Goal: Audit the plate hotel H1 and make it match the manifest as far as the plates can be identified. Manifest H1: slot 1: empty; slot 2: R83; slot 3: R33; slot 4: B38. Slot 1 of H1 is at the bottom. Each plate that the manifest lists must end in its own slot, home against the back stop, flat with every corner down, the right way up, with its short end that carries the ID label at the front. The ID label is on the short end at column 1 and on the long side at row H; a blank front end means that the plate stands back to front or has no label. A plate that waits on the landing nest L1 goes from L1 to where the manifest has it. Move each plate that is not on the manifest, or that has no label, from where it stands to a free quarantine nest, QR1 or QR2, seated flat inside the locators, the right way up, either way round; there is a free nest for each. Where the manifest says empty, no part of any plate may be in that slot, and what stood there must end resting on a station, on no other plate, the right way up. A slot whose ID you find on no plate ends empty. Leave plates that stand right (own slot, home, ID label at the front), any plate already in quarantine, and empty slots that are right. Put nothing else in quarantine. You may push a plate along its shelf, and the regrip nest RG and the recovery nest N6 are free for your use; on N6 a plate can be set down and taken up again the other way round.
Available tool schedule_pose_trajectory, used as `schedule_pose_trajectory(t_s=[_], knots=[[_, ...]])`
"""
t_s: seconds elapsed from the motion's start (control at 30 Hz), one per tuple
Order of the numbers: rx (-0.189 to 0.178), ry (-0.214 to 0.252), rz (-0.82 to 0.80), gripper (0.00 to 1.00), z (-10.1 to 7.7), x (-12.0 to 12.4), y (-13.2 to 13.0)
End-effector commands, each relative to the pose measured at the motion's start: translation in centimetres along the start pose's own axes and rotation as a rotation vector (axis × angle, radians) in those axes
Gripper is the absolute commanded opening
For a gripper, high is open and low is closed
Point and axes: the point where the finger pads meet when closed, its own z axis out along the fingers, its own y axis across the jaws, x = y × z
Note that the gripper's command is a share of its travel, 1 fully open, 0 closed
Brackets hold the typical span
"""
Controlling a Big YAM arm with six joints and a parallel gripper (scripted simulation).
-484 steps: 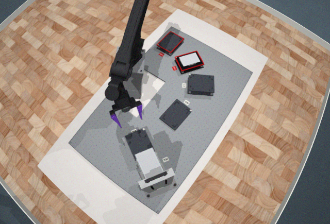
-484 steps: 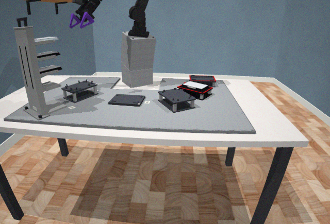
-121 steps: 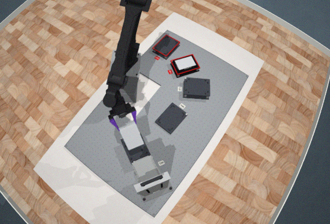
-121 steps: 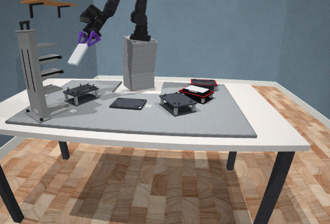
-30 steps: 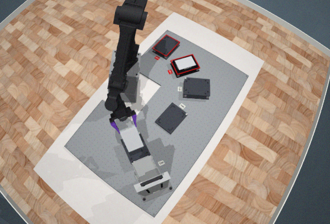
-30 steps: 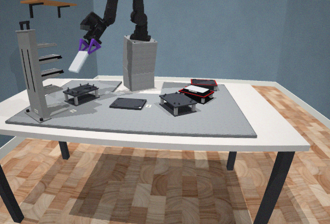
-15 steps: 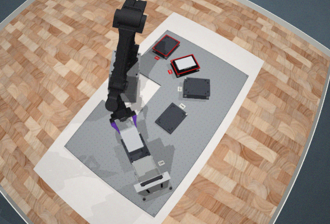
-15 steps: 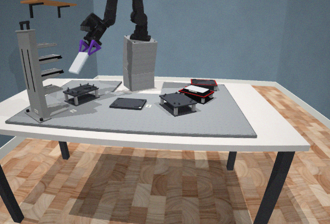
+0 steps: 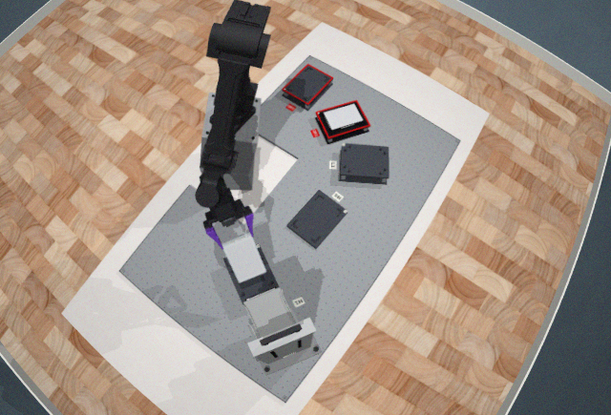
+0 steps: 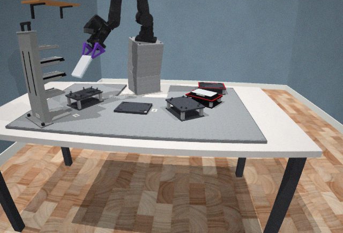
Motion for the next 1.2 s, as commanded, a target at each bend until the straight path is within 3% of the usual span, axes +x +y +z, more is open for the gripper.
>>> schedule_pose_trajectory(t_s=[0.0, 0.37, 0.4, 0.47, 1.17], knots=[[0.001, -0.018, -0.006, 0.86, 0.3, -0.4, 0.0], [0.003, -0.02, -0.007, 0.86, 0.6, -0.2, -0.1], [0.011, -0.042, -0.02, 0.86, 0.4, -1.1, -0.3], [0.003, -0.021, -0.007, 0.86, 0.8, -0.1, -0.1], [0.004, -0.027, -0.011, 0.86, 1.6, 0.2, -0.3]])
